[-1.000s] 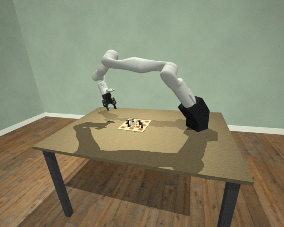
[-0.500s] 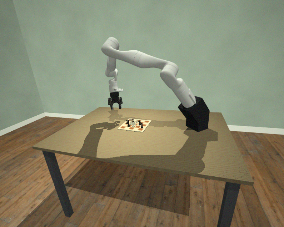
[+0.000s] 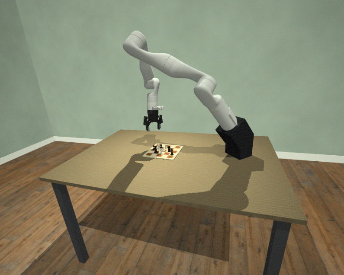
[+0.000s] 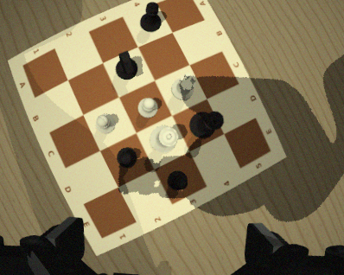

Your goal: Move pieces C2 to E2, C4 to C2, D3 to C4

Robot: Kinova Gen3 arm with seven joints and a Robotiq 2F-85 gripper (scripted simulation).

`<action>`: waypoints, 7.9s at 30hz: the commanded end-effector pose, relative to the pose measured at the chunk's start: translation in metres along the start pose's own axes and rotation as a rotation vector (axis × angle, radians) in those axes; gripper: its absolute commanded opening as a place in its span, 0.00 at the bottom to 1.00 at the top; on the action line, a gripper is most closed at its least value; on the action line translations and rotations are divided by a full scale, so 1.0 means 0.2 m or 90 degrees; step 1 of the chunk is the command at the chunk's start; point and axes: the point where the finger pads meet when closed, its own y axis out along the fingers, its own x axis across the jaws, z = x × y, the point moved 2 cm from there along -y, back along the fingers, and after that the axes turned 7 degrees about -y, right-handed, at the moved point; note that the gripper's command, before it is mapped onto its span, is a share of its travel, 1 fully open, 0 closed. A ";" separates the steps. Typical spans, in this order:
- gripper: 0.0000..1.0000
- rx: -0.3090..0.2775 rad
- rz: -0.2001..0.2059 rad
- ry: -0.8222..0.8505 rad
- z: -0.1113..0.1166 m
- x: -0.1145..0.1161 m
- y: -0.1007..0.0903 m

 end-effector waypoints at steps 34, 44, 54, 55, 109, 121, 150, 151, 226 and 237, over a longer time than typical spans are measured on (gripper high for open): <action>1.00 -0.036 0.073 0.079 0.39 -0.16 -0.09; 1.00 -0.036 0.073 0.073 0.38 -0.16 -0.09; 1.00 -0.034 0.074 0.036 0.38 -0.16 -0.08; 1.00 -0.033 0.075 0.028 0.38 -0.16 -0.08; 1.00 0.023 0.085 -0.829 0.37 -0.19 0.12; 1.00 0.028 0.084 -0.906 0.37 -0.18 0.13; 0.34 0.028 0.084 -0.920 0.37 -0.18 0.14; 0.34 0.028 0.084 -0.920 0.37 -0.18 0.14; 0.34 0.028 0.084 -0.920 0.36 -0.22 0.39; 0.34 0.028 0.084 -0.920 0.36 -0.22 0.40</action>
